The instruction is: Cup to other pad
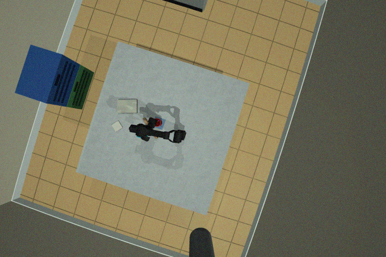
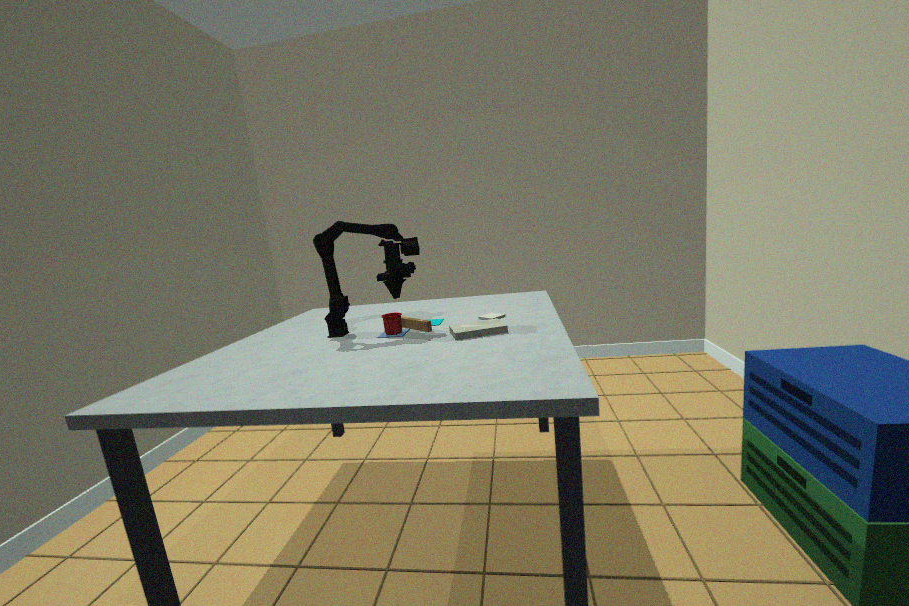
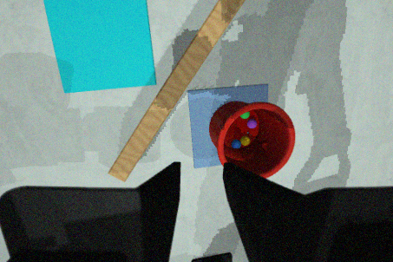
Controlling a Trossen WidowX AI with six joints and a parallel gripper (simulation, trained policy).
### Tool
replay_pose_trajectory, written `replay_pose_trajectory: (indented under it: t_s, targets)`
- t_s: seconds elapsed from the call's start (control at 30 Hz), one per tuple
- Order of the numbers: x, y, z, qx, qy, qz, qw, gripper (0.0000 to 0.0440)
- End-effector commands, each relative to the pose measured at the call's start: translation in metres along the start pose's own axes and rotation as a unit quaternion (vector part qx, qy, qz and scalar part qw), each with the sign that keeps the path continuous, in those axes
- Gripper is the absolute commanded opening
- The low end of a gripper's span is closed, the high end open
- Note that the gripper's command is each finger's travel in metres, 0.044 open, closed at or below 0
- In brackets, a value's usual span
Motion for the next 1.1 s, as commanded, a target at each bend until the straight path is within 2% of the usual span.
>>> replay_pose_trajectory:
  t_s: [0.0,0.57,1.0,1.07]
  targets:
    - [0.001,-0.004,0.008,0.005,0.01,-0.005,1.0,0.0133]
    - [0.006,-0.02,0.053,0.007,0.05,-0.044,0.998,0.0164]
    - [0.01,-0.023,0.097,-0.004,0.07,-0.108,0.992,0.0165]
    - [0.011,-0.023,0.103,-0.007,0.07,-0.122,0.99,0.0147]
Point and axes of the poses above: the point midway between the two fingers, 35 mm back from their tips, its own z axis out along the fingers, its own y axis across the jaws, x = y × z, the point moved 2 cm from there along -z, back along the fingers, and after that the axes turned 9 degrees about -z, right-handed, at the moved point
